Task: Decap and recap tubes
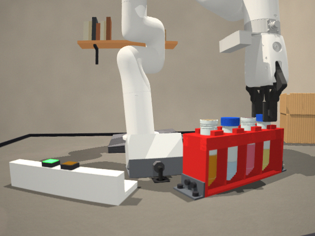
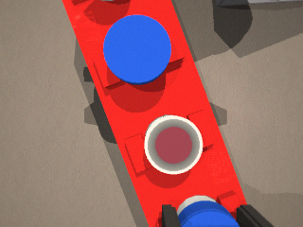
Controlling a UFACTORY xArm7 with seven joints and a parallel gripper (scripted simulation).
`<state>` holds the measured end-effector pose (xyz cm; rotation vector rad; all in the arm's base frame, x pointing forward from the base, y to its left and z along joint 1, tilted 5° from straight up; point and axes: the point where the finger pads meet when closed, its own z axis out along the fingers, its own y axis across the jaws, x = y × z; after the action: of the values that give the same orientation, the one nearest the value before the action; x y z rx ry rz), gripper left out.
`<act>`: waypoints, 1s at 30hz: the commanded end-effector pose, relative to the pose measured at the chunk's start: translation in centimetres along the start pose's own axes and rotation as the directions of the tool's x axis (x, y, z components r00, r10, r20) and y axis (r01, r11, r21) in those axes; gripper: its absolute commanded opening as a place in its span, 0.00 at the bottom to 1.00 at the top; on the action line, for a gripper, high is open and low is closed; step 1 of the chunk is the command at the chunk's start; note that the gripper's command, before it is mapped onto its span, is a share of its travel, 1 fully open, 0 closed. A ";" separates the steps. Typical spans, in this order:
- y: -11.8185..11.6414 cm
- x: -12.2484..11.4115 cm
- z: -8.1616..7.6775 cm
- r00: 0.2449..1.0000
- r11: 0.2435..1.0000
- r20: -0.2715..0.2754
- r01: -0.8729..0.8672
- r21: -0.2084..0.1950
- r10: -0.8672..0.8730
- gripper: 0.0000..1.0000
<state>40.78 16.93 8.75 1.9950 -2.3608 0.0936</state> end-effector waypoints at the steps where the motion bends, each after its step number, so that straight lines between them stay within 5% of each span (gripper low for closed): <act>1: -0.1 -0.1 -0.1 1.000 1.000 -0.004 -0.021 0.007 0.021 0.00; 2: -0.1 -0.1 -0.1 1.000 1.000 -0.004 -0.021 0.007 0.021 0.46; 12: -0.1 -0.1 -0.1 1.000 1.000 -0.004 -0.021 0.007 0.021 0.46; 19: -0.1 -0.1 -0.2 0.984 0.984 -0.005 0.178 0.007 -0.178 0.46; 30: -0.1 -0.1 -0.2 0.814 0.814 -0.008 0.580 0.004 -0.580 0.46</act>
<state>40.74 16.93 8.77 2.4169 -1.8888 0.1149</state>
